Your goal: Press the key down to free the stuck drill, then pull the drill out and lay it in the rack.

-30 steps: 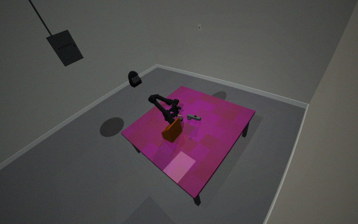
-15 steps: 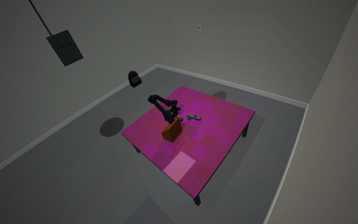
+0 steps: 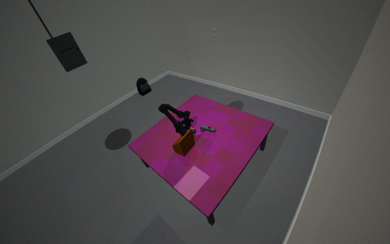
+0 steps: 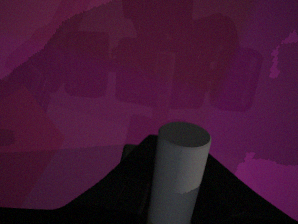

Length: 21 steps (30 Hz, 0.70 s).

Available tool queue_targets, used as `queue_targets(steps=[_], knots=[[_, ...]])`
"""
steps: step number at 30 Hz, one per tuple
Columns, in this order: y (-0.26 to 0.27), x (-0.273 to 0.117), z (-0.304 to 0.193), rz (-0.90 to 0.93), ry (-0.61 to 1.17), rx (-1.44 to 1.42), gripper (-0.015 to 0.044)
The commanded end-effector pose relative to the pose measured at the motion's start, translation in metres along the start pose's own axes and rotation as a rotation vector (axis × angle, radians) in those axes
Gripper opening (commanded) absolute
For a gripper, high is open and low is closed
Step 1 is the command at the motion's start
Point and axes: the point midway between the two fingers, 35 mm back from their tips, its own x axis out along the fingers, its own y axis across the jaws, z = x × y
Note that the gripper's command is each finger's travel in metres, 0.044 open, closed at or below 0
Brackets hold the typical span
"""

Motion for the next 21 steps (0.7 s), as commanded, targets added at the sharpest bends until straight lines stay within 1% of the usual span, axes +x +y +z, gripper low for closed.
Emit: queue_targets(steps=[1,16,17,21], knots=[[0.001,0.006,-0.001,0.004,0.008,0.009,0.0000],[0.002,0.023,-0.003,0.004,0.007,0.009,0.0000],[0.001,0.018,0.000,0.004,-0.002,0.008,0.0026],[0.001,0.018,0.000,0.004,-0.002,0.008,0.0131]])
